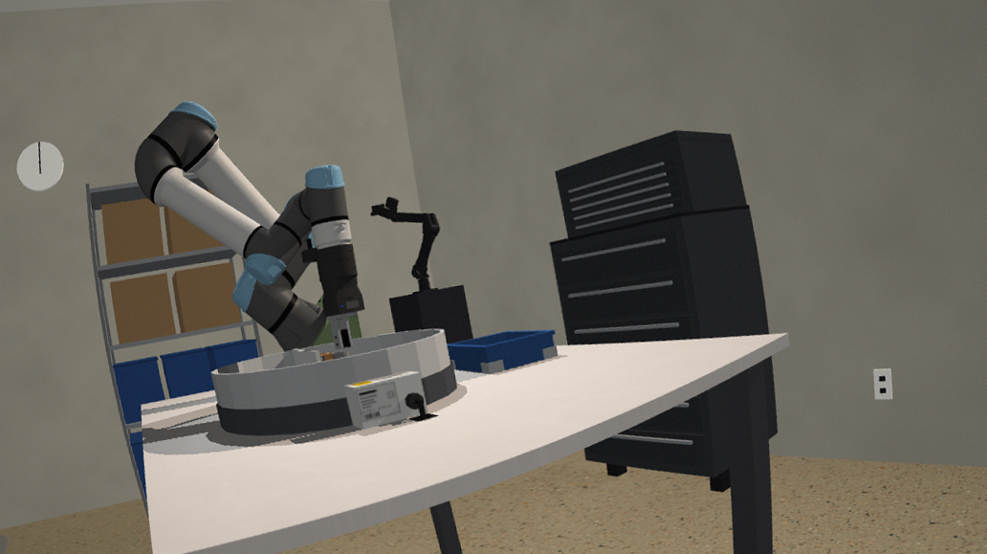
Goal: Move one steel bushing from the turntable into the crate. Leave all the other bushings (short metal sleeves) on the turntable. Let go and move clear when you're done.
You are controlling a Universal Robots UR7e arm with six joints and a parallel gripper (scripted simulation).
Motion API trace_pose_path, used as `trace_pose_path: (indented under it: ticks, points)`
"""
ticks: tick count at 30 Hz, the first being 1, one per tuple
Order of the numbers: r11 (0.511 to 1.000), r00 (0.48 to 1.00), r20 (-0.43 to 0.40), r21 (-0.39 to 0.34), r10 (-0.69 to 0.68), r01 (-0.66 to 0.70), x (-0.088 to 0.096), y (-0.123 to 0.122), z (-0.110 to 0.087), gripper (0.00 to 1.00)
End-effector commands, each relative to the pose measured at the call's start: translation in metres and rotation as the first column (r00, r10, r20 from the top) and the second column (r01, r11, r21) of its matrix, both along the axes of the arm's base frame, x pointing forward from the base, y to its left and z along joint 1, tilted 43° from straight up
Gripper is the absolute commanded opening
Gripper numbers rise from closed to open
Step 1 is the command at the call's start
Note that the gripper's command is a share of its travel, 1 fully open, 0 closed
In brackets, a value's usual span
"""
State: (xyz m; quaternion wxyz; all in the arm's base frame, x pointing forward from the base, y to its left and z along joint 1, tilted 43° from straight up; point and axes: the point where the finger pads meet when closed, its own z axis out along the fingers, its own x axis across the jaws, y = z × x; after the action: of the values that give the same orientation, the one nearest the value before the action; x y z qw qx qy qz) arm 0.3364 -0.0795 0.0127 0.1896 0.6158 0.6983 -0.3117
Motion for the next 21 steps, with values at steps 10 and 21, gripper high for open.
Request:
trace_pose_path:
  ticks: [10, 21]
  points:
    - [1.0, 1.0, 0.001, 0.0, 0.001, -0.001, -0.0005, -0.0045, -0.0049, 0.4]
    - [1.0, 1.0, 0.001, 0.0, 0.001, -0.001, -0.0005, -0.0045, -0.0049, 0.4]
